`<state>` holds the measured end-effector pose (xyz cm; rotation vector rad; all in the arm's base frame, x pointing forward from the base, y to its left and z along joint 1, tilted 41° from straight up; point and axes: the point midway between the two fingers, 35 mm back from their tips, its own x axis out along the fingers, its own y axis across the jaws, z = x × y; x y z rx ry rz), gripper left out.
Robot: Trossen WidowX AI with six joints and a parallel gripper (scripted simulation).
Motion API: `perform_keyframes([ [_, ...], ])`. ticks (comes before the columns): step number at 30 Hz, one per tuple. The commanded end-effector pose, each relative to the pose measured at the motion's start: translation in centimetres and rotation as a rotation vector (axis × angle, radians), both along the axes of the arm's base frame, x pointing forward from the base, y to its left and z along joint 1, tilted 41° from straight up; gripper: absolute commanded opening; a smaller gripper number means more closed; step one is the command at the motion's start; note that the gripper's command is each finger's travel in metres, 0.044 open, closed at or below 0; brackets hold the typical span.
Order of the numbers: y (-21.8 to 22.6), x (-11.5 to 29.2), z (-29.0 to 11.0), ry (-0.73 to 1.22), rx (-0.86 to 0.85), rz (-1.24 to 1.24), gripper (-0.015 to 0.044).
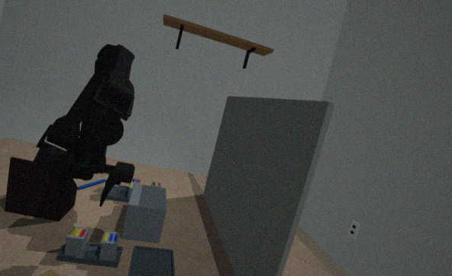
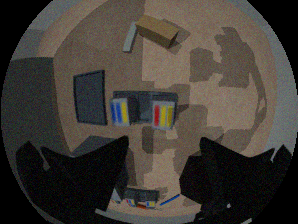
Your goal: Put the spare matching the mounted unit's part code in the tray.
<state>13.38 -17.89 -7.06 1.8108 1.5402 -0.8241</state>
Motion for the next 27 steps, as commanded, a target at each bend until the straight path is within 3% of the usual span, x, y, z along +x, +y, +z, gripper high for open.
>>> perform_keyframes([
  [1,1.5,0.2,-1.9,0.009,0.021,-0.006,0.0300],
  [27,2.9,0.7,-4.0,0.009,0.020,-0.006,0.0300],
])
